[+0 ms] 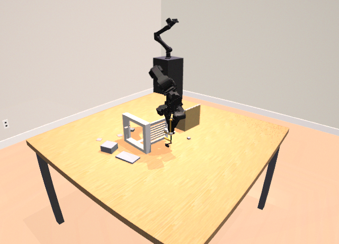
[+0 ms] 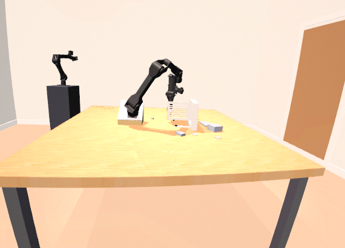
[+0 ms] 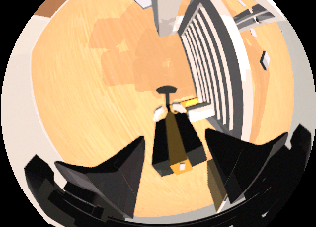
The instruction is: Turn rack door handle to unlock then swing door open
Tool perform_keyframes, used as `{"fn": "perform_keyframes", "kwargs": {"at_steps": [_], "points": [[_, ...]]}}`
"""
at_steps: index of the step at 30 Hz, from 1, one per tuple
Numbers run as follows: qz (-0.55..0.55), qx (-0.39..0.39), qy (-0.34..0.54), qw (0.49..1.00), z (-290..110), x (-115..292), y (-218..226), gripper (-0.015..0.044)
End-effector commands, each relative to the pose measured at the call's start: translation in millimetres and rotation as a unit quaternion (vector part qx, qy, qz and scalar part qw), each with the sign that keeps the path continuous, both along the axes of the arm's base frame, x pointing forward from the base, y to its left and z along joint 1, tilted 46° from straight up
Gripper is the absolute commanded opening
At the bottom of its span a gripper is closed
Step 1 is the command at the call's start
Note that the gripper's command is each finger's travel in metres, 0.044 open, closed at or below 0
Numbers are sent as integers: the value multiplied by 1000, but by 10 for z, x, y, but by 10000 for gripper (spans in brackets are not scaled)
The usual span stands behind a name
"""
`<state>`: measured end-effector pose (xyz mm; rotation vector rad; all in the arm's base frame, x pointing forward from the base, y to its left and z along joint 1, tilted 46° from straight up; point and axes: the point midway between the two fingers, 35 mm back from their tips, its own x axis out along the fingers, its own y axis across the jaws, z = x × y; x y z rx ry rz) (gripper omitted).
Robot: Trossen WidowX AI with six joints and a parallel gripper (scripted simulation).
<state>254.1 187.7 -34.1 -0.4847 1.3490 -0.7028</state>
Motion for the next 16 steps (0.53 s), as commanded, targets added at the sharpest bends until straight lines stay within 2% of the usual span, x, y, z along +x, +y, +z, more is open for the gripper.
{"fn": "perform_keyframes", "kwargs": {"at_steps": [1, 16], "points": [[-2, 2, -1, 1000, 32, -3, 49, 287], [-2, 3, 0, 1000, 162, -12, 185, 287]]}}
